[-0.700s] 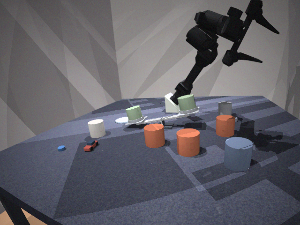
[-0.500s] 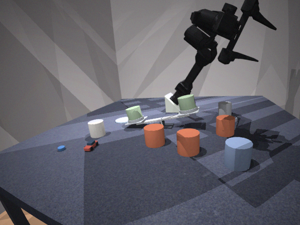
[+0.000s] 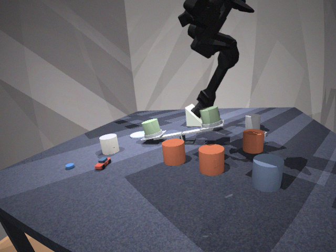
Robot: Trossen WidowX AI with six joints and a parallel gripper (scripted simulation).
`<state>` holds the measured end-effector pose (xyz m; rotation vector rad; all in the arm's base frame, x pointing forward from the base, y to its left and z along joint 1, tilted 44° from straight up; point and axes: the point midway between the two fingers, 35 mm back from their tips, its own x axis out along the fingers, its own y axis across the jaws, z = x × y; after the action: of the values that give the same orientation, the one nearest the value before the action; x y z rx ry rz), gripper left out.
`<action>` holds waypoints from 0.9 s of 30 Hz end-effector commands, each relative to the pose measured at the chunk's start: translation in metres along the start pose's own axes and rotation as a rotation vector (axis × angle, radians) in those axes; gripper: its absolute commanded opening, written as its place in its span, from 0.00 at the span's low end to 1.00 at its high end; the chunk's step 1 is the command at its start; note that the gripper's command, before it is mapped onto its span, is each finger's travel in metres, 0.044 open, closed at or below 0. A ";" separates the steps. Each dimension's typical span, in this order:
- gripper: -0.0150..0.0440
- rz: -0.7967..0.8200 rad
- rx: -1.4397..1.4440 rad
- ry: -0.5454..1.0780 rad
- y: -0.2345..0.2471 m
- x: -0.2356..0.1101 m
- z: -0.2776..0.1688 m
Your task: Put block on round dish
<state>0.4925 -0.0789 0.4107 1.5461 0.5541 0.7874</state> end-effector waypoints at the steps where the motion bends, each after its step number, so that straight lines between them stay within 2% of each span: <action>1: 1.00 -0.051 -0.085 -0.122 -0.017 -0.035 0.024; 8: 1.00 -0.178 -0.202 -0.279 -0.053 -0.096 0.048; 14: 1.00 -0.325 -0.294 -0.378 -0.090 -0.155 0.052; 21: 1.00 -0.517 -0.375 -0.431 -0.133 -0.221 0.034; 27: 1.00 -0.654 -0.415 -0.420 -0.164 -0.263 0.005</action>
<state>0.3918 -0.2462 0.2440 1.1259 0.4249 0.1489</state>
